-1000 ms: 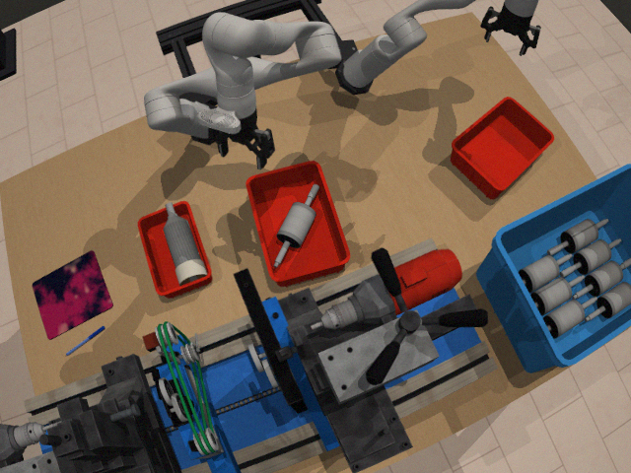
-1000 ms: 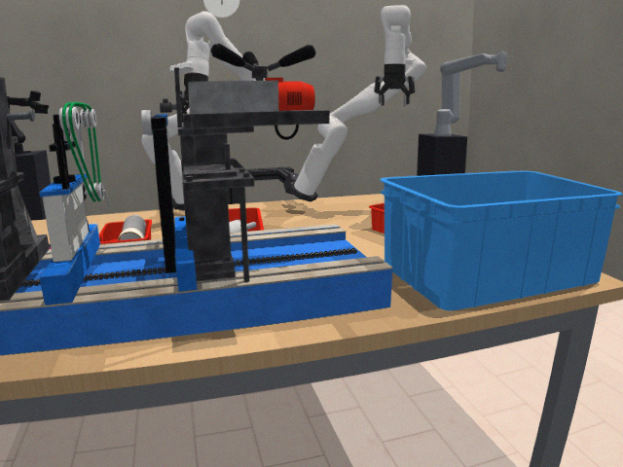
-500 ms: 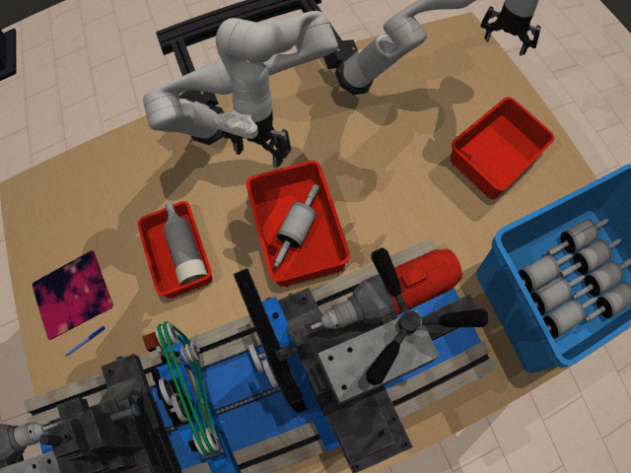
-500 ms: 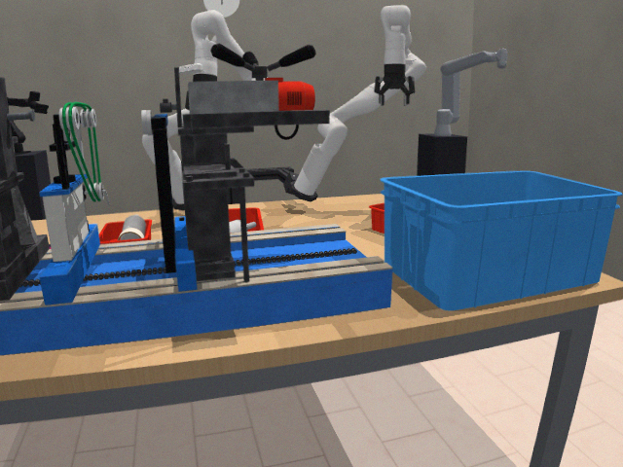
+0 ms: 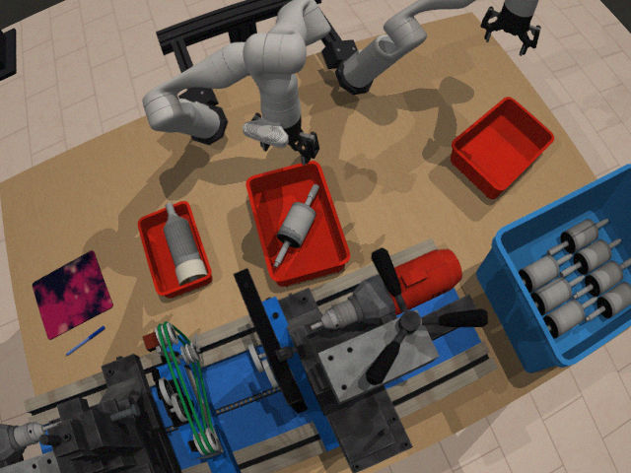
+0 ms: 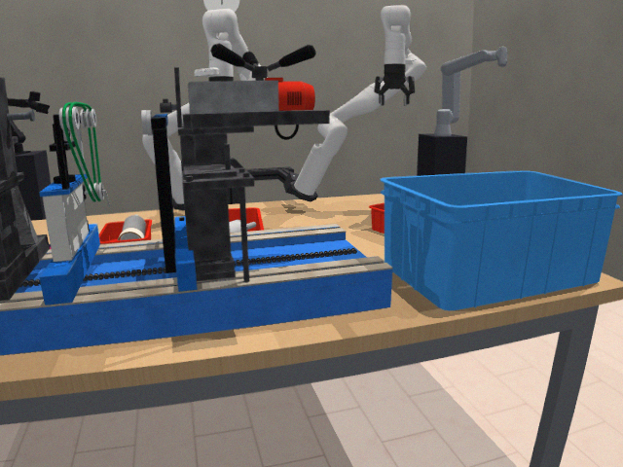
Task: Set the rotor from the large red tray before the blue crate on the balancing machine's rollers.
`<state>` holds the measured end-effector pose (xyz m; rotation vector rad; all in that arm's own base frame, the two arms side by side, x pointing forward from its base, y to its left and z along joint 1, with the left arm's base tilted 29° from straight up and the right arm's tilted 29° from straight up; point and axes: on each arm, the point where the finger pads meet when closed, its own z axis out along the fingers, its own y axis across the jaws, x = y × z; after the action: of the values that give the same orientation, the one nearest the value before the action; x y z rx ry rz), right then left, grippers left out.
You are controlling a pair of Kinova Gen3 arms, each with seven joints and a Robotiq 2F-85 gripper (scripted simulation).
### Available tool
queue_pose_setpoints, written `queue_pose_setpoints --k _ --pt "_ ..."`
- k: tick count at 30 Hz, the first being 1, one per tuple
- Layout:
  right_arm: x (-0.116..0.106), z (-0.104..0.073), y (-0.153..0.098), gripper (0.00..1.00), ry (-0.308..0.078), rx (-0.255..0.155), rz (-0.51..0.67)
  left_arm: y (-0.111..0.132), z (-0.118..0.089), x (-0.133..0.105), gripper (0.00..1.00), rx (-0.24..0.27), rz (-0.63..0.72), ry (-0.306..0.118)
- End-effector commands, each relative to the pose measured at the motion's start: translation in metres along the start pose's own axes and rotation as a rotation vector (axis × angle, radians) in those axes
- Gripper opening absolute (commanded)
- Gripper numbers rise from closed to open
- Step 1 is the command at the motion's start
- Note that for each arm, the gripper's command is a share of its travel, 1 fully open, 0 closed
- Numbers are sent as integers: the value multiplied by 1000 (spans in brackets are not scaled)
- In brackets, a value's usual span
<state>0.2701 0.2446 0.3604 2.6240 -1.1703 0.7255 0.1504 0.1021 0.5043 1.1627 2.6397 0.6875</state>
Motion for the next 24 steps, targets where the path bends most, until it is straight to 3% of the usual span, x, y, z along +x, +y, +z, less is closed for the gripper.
queue_pose_setpoints --k 1,4,5,24 --pt "-4 1 -8 1000 -24 -9 2 0 0 0 1000 -1 0 0" --pt "-4 1 -8 1000 -24 -10 2 0 0 0 1000 -1 0 0" --pt "-4 1 -8 946 -24 -10 2 0 0 0 1000 -1 0 0" --pt "-4 1 -8 946 -24 -10 2 0 0 0 1000 -1 0 0"
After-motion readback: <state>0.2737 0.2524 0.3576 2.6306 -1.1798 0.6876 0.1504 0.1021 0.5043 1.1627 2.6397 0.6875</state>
